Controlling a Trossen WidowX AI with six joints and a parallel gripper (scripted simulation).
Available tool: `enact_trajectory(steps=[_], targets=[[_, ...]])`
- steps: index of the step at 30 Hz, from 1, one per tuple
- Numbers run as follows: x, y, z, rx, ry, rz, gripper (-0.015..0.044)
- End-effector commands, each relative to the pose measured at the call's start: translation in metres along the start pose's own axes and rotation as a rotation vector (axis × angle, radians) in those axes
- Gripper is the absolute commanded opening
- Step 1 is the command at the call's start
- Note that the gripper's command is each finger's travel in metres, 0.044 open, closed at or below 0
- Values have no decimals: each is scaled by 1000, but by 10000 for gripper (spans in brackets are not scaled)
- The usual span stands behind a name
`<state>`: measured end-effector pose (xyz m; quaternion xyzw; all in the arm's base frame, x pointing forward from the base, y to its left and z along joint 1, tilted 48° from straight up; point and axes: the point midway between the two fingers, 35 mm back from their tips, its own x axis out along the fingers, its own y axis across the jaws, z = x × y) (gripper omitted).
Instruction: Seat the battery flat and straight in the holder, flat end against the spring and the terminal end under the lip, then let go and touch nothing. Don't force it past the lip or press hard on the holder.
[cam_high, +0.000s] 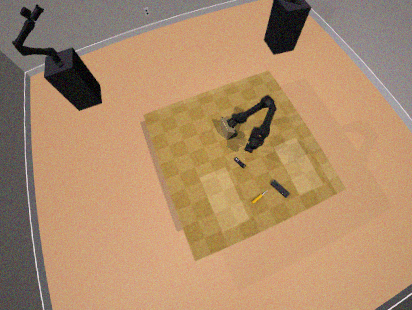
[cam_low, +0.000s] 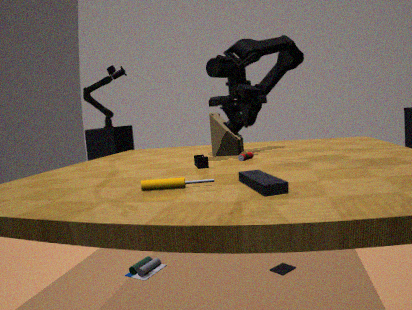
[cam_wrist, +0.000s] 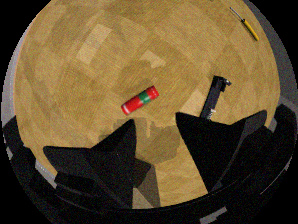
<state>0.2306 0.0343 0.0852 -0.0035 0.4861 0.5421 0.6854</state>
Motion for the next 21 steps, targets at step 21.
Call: enact_trajectory(steps=[21], targets=[[48,17,-5,1159,-11,2,226]])
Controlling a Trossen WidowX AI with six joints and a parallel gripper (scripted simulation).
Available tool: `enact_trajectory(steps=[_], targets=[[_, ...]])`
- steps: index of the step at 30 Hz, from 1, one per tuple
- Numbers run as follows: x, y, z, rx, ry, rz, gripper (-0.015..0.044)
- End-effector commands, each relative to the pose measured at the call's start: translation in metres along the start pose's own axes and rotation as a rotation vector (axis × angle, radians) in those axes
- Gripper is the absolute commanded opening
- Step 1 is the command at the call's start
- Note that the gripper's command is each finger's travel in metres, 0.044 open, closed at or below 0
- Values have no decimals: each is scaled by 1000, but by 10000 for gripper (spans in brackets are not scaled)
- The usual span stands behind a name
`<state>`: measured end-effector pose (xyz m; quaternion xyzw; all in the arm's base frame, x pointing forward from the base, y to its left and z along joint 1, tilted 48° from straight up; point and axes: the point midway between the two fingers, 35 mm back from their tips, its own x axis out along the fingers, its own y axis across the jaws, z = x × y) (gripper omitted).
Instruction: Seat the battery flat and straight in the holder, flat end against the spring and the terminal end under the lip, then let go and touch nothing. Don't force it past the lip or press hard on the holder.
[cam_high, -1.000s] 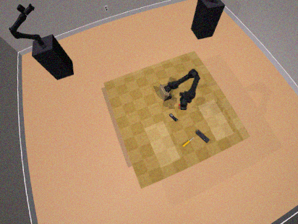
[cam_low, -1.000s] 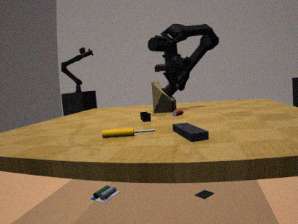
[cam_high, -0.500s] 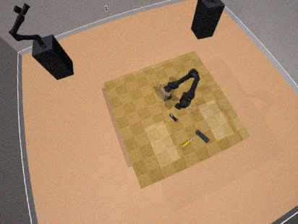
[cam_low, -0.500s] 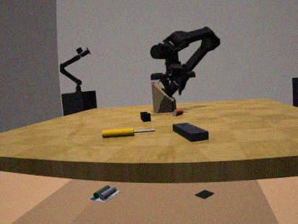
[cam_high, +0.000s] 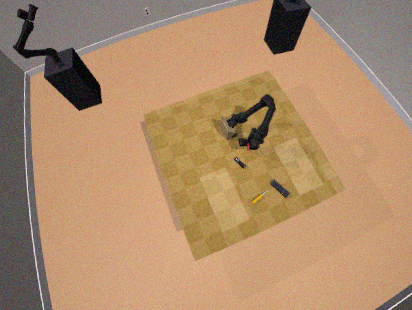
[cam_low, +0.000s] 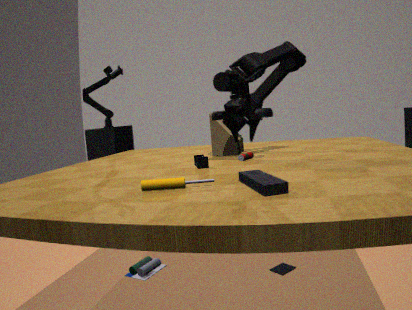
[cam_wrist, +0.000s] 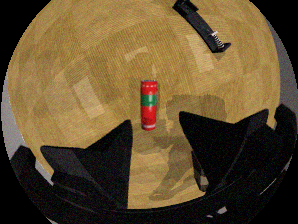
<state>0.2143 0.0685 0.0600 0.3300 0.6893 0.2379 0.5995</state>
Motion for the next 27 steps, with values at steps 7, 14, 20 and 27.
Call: enact_trajectory(steps=[7,14,20,27], targets=[[5,3,-2,143,-11,6,226],[15,3,-1,143,-12,5,226],[25,2,-1,143,-13,4,226],[36,3,-1,143,-13,4,226]])
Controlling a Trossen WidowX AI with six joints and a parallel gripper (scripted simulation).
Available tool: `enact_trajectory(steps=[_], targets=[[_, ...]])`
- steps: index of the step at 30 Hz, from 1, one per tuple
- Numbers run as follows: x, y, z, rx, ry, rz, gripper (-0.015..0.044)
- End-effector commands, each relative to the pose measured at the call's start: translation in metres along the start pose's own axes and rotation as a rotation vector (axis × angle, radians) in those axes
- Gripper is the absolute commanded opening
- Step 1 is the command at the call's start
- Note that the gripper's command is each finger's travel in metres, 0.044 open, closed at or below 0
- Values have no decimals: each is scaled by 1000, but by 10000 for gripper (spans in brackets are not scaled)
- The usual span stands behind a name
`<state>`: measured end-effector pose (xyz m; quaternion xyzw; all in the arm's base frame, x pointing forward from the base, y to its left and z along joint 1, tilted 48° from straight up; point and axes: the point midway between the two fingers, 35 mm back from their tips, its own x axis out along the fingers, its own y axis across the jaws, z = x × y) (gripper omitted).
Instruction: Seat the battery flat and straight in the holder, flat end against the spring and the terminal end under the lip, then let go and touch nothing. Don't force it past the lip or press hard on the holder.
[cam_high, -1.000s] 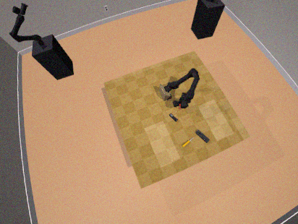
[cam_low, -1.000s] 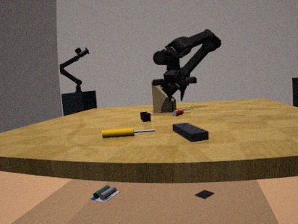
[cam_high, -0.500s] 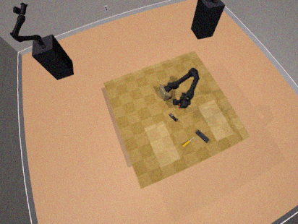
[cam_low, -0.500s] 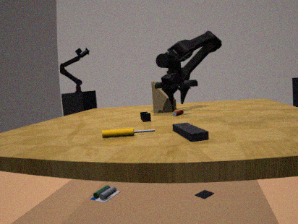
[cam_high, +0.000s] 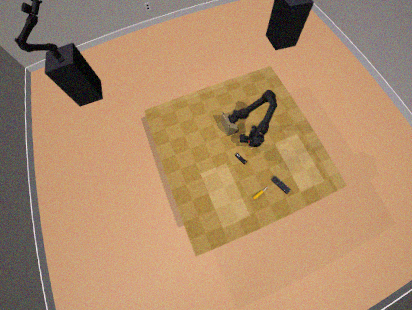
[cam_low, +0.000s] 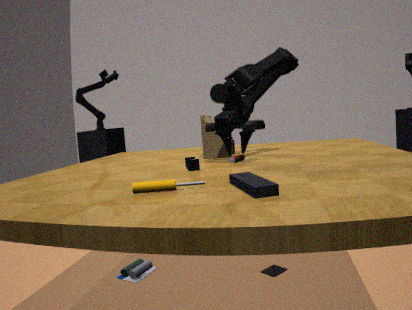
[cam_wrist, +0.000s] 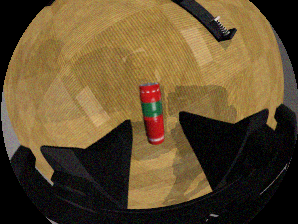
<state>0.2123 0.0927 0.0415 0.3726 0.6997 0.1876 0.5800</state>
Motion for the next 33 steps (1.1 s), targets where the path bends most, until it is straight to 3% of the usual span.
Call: enact_trajectory(steps=[1,14,19,28,33], targets=[[7,0,0,5,2,4,226],[24,1,-2,4,4,7,226],[24,1,-2,4,4,7,95],[23,1,-2,4,4,7,64],[-8,0,0,5,2,3,64]])
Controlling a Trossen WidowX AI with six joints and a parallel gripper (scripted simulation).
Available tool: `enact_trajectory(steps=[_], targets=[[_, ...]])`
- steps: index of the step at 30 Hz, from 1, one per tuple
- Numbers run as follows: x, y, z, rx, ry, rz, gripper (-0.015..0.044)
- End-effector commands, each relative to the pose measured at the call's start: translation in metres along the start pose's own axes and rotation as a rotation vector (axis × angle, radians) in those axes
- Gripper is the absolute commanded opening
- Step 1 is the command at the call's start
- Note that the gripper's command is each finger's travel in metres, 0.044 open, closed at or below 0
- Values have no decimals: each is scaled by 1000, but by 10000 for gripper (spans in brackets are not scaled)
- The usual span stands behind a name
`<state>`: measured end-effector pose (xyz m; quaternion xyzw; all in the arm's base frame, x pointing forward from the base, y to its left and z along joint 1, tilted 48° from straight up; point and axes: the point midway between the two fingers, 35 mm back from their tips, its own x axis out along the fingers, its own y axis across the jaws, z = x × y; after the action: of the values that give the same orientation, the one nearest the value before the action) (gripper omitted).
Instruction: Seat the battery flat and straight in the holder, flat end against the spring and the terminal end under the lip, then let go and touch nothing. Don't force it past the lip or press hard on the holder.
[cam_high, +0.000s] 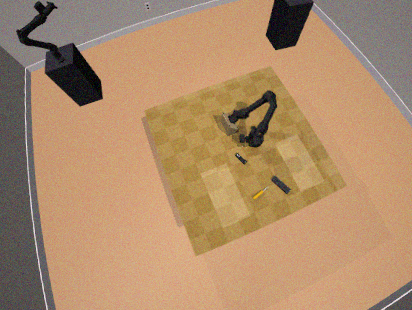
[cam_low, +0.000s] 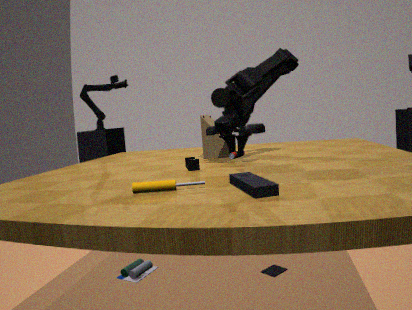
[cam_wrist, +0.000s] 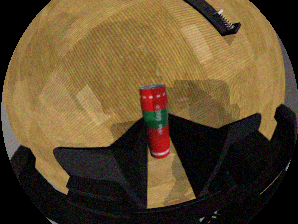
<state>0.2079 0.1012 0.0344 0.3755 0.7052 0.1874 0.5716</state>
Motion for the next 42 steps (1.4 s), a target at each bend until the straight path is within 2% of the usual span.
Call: enact_trajectory(steps=[1,9,42], targets=[[-26,1,3,-7,-15,1,64],[-39,0,6,74,-14,2,64],[-64,-53,113,1913,-23,22,64]])
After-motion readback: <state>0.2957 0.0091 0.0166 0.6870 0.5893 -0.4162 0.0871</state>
